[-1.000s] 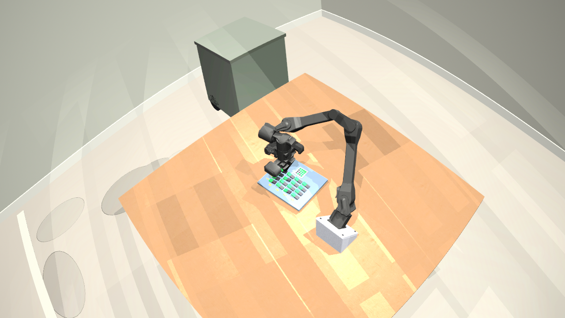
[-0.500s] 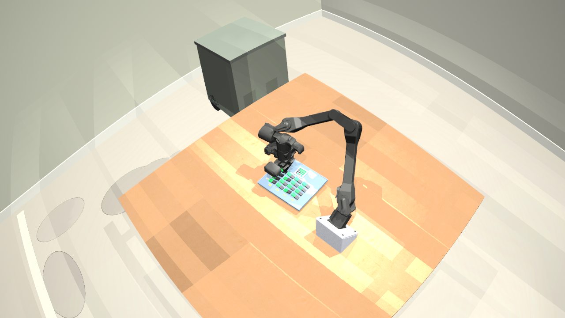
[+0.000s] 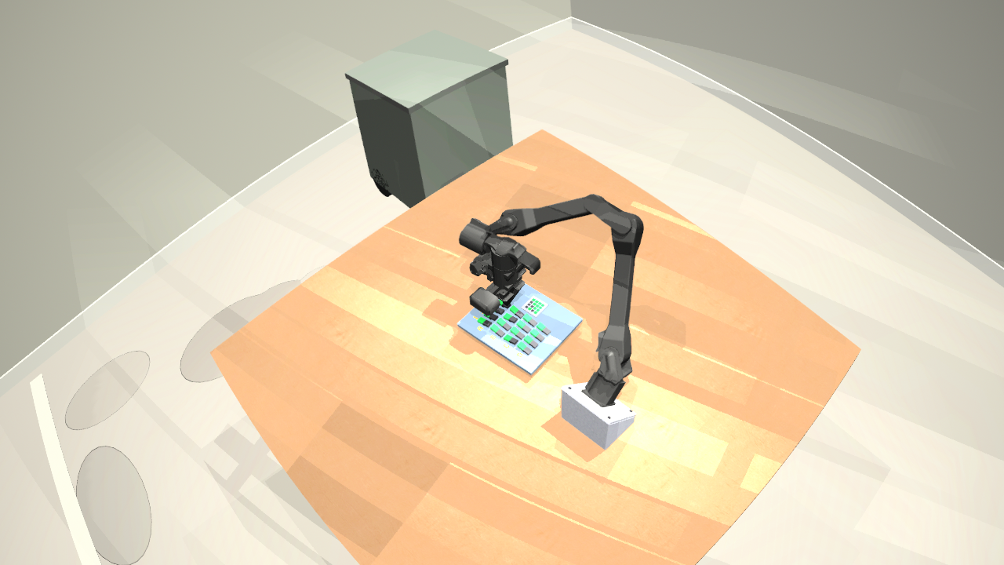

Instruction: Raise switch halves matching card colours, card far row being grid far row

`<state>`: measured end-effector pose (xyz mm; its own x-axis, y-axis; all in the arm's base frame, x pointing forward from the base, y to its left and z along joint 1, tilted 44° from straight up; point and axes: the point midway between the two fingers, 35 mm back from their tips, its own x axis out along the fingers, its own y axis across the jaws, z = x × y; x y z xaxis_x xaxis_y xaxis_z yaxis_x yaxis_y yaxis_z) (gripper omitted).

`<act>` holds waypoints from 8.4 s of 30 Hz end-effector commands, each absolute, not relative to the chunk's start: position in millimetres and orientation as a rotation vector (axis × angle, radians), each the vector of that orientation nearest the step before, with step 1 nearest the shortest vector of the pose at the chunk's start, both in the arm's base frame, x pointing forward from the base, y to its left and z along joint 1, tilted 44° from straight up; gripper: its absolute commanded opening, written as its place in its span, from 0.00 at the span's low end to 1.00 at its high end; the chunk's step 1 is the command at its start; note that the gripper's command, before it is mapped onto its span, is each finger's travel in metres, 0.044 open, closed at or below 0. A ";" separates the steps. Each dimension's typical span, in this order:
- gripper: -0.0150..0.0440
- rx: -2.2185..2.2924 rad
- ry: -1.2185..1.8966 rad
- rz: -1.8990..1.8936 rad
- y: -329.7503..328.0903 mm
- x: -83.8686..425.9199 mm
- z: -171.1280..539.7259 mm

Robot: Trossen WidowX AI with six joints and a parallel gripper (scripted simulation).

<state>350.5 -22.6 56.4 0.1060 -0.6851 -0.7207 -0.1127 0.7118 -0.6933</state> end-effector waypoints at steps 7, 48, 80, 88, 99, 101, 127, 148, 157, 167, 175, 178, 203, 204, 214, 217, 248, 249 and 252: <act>0.25 -0.714 1.425 -0.478 -23.8 351.0 55.7; 0.25 -0.708 1.453 -0.485 49.3 320.1 67.9; 0.25 -0.705 1.475 -0.498 8.4 325.8 25.8; 0.25 -0.705 1.475 -0.498 8.4 325.8 25.8; 0.25 -0.705 1.475 -0.498 8.4 325.8 25.8; 0.25 -0.705 1.475 -0.498 8.4 325.8 25.8; 0.25 -0.705 1.475 -0.498 6.1 326.1 23.4; 0.25 -0.705 1.475 -0.498 4.1 326.3 21.4; 0.25 -0.708 1.453 -0.485 49.3 320.1 67.9; 0.25 -0.709 1.452 -0.485 29.0 304.8 82.7; 0.25 -0.714 1.428 -0.476 5.0 306.6 58.3; 0.25 -0.714 1.428 -0.476 -1.1 307.1 52.1; 0.25 -0.714 1.428 -0.476 -10.9 308.4 42.0; 0.25 -0.714 1.428 -0.476 -10.9 308.4 42.0; 0.25 -0.714 1.428 -0.476 -11.5 308.5 41.5; 0.25 -0.714 1.428 -0.476 -11.7 308.5 41.2; 0.25 -0.714 1.428 -0.477 -14.6 308.8 38.2; 0.25 -0.714 1.428 -0.477 -14.7 308.8 38.2; 0.25 -0.714 1.428 -0.477 -15.0 308.9 37.9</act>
<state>308.6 -14.4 38.5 0.1056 -0.6844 -0.7214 -0.1129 0.7125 -0.6925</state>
